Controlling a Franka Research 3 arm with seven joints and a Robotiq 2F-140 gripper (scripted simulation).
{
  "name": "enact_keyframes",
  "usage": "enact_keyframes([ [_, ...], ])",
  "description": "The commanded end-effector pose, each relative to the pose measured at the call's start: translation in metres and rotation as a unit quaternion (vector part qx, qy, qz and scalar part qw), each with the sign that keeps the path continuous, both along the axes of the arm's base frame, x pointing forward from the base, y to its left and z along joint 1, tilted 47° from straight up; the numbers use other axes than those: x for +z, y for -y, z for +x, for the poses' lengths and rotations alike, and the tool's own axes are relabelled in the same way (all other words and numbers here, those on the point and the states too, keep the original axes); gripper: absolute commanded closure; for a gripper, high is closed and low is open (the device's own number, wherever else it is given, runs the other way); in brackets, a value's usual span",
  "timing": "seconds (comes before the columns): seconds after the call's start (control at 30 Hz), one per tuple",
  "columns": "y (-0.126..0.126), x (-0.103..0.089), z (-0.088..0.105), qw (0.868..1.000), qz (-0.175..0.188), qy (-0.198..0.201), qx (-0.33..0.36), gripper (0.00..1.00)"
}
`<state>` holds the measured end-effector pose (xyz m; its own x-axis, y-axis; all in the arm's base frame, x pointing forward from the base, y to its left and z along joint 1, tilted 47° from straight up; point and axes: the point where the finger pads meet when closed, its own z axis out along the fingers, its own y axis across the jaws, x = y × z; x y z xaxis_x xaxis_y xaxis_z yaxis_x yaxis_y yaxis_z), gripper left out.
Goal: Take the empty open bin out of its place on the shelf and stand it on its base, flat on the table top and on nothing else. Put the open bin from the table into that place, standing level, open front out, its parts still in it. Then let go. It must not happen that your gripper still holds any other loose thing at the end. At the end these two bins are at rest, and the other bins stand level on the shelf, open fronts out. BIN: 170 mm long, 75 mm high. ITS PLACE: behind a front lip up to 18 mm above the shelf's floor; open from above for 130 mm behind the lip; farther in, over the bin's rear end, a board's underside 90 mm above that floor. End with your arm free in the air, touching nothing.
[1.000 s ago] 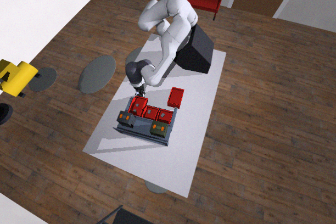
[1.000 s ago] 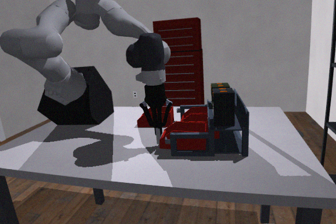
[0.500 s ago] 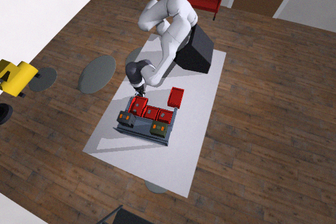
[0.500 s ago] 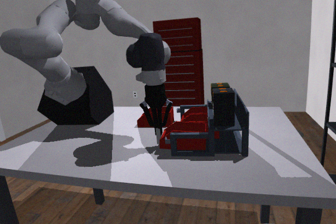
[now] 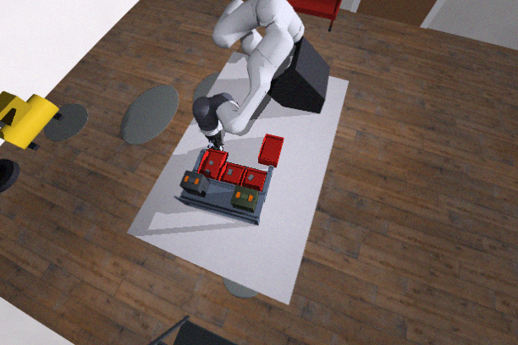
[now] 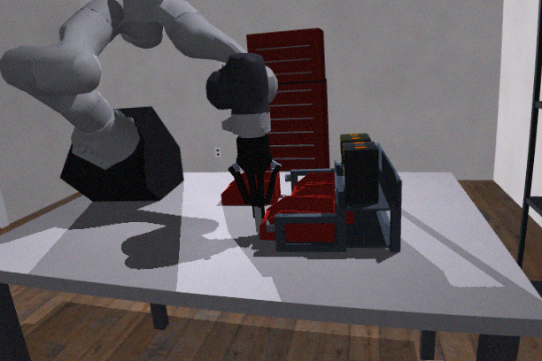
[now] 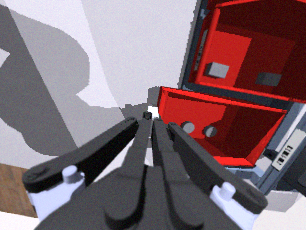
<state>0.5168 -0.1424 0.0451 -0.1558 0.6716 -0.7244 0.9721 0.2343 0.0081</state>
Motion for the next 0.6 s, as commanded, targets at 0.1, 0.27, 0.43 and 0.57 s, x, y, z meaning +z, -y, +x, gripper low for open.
enact_keyframes([
  [0.1, -0.002, 0.001, 0.008, 1.0, -0.001, 0.002, -0.002, 1.0],
  [0.27, -0.003, 0.001, 0.013, 1.0, -0.001, 0.002, -0.002, 1.0],
  [0.43, -0.005, 0.001, 0.019, 1.0, -0.001, 0.002, -0.002, 1.0],
  [0.57, -0.006, 0.001, 0.025, 1.0, -0.001, 0.002, -0.002, 1.0],
])
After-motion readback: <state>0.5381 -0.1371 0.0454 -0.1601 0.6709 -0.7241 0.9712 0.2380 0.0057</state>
